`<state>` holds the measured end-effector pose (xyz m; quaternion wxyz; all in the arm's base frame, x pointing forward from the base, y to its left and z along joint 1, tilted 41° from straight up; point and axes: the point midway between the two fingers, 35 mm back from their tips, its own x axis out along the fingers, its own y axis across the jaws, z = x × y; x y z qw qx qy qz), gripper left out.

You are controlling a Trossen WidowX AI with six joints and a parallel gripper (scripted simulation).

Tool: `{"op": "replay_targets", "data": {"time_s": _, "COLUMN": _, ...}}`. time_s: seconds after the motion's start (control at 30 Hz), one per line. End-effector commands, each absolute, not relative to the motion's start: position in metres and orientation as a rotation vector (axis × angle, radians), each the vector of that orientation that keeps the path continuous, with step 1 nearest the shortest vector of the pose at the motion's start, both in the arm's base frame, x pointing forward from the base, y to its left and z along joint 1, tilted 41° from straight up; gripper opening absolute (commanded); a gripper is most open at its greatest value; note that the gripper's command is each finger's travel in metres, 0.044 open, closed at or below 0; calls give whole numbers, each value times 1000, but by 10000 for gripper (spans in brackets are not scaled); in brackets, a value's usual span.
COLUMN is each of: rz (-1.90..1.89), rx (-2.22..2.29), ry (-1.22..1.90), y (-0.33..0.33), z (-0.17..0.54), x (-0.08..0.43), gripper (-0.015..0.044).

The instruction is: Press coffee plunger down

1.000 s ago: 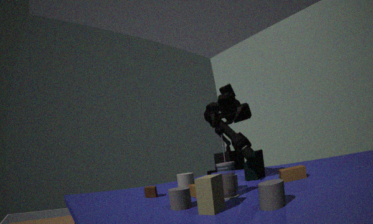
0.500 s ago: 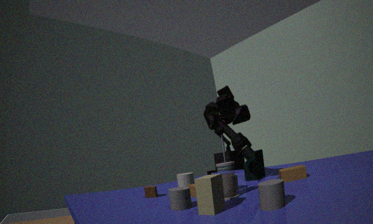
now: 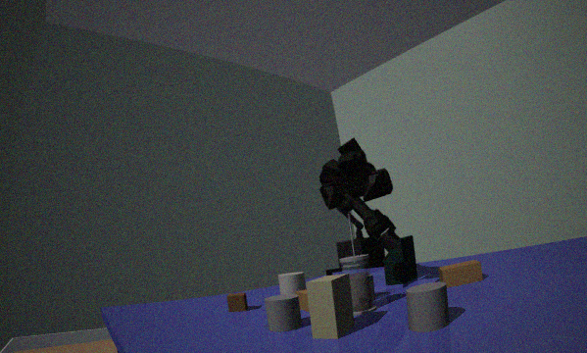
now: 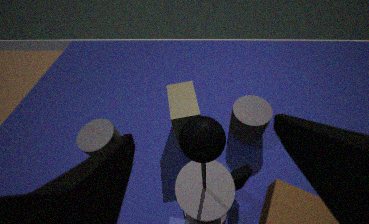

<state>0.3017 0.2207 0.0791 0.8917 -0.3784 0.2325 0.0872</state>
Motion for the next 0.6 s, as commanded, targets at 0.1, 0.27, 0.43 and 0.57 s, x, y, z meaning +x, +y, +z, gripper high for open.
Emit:
{"op": "replay_targets", "data": {"time_s": 0.1, "rz": 186, "rx": -793, "ry": 483, "y": 221, "z": 77, "x": 304, "gripper": 309}}
{"op": "replay_targets", "data": {"time_s": 0.27, "rz": 186, "rx": -793, "ry": 483, "y": 221, "z": 77, "x": 304, "gripper": 178}}
{"op": "replay_targets", "data": {"time_s": 0.43, "rz": 186, "rx": -793, "ry": 483, "y": 221, "z": 77, "x": 304, "gripper": 118}}
{"op": "replay_targets", "data": {"time_s": 0.57, "rz": 186, "rx": -793, "ry": 483, "y": 221, "z": 77, "x": 304, "gripper": 118}}
